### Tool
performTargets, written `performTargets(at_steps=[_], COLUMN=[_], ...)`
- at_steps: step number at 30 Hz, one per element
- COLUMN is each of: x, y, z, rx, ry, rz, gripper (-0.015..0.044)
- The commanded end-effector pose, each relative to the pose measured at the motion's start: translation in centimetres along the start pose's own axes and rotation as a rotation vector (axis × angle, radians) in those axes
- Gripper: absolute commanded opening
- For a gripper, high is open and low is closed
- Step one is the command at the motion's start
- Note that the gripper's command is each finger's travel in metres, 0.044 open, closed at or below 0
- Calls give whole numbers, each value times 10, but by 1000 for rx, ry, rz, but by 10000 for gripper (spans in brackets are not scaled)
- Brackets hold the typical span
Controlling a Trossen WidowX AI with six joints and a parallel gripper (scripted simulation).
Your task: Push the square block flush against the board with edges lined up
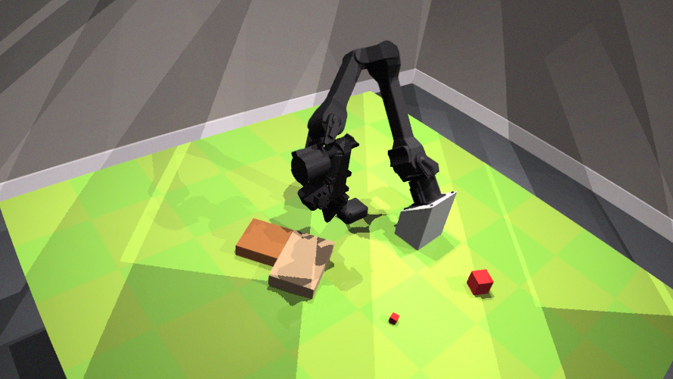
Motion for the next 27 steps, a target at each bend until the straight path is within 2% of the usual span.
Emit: performTargets(at_steps=[1,27], x=[-6,-16], y=[1,0], z=[14,102], rx=[-7,4], ry=[-135,-966], rz=[-4,-14], gripper=[0,0])
Point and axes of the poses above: the point midway between the two fingers, 35 mm back from their tips, its own y axis back along the fingers, its own z axis across the jaws, x = y × z, the point moved 6 cm from there along y, back along the fingers, and after that the axes turned 10 degrees about -y, right-handed, at the moved point
